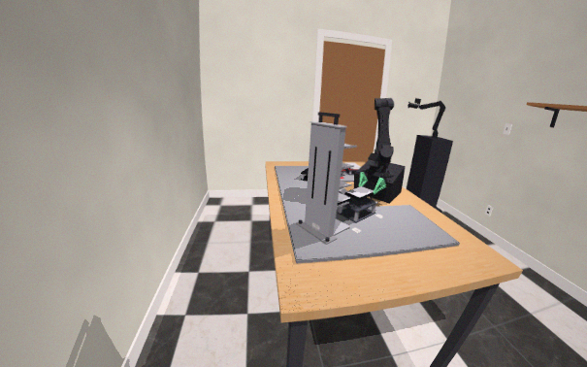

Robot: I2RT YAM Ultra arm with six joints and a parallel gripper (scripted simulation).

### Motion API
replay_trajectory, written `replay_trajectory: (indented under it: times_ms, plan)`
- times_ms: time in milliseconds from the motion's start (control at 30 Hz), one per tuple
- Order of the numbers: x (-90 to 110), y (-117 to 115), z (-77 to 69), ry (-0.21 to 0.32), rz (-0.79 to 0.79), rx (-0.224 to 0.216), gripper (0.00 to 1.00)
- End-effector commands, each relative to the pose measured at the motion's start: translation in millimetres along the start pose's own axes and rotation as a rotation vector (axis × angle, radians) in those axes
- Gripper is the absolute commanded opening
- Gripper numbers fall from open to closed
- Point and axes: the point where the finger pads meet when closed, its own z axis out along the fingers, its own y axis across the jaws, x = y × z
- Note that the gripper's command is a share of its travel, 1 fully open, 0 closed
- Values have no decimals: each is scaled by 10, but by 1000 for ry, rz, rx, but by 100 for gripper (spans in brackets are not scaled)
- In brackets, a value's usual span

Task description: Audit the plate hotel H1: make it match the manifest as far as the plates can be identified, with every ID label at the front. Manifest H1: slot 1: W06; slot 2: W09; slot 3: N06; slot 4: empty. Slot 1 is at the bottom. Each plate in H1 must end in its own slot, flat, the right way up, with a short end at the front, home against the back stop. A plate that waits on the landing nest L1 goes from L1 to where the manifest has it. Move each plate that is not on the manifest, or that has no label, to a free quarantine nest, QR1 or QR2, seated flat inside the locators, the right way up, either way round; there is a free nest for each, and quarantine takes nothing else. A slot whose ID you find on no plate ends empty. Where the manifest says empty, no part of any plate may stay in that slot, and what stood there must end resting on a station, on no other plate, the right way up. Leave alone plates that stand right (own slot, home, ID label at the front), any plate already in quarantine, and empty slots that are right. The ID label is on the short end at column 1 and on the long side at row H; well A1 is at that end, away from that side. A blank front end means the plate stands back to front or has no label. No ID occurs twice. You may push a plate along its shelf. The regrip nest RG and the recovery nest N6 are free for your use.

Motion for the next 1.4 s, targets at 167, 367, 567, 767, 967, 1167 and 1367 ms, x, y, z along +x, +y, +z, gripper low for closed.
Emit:
replay_trajectory:
  times_ms: [167, 367, 567, 767, 967, 1167, 1367]
  plan:
    - [-158, 36, -47, -21, 11, 5, 86]
    - [-207, 30, -96, -22, 12, 6, 86]
    - [-243, 29, -134, -22, 12, 6, 86]
    - [-280, 30, -174, -22, 12, 5, 86]
    - [-326, 34, -226, -21, 12, 4, 86]
    - [-356, 27, -255, -22, 13, 6, 86]
    - [-400, 33, -305, -21, 12, 3, 86]
